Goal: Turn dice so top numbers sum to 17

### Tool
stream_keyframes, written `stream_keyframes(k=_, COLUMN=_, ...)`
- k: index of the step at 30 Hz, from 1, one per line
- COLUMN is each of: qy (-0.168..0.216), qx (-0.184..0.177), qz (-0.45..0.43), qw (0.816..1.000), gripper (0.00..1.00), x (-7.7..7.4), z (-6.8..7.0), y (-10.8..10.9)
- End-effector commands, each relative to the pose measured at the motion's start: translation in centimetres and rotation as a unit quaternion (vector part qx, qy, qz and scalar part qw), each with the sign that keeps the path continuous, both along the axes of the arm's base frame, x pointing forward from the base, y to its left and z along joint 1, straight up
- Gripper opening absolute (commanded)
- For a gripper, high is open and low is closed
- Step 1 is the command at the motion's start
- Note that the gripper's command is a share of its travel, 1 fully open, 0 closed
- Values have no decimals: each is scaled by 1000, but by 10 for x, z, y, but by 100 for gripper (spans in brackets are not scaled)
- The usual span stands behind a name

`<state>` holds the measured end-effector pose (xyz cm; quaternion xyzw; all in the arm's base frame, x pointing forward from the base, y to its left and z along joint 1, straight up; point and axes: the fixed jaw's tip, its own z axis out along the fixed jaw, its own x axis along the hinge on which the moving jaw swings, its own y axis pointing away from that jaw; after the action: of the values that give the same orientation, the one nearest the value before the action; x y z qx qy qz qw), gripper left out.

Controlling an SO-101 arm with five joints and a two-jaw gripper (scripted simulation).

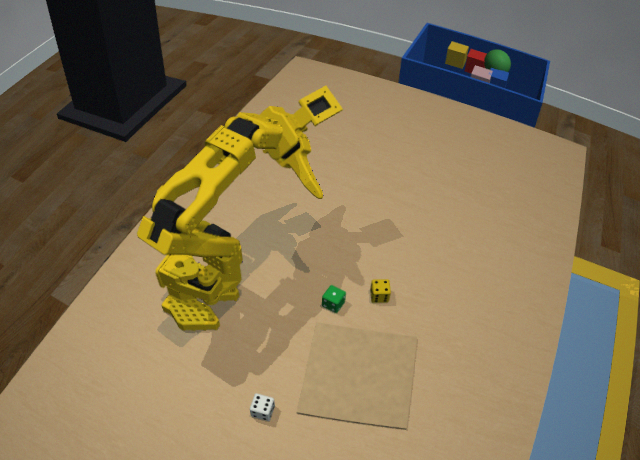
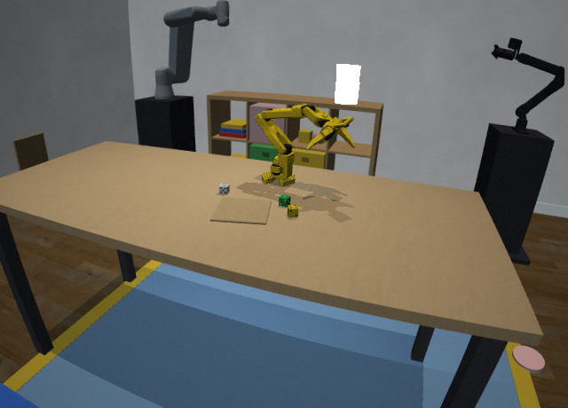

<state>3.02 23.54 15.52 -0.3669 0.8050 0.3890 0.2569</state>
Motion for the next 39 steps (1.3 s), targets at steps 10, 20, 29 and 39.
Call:
stream_keyframes(k=10, qy=0, qx=1, qz=0, qw=1000, gripper=100, x=0, z=1, y=0)
stream_keyframes(k=20, qy=0, qx=1, qz=0, qw=1000, gripper=100, x=0, z=1, y=0)
stream_keyframes(k=29, qy=-3, qx=-3, qz=-17, qw=1000, gripper=99, x=9, z=-1, y=-3)
stream_keyframes(k=39, qy=-12, qx=-16, qz=-69, qw=997, gripper=95, x=35, z=-8, y=-13)
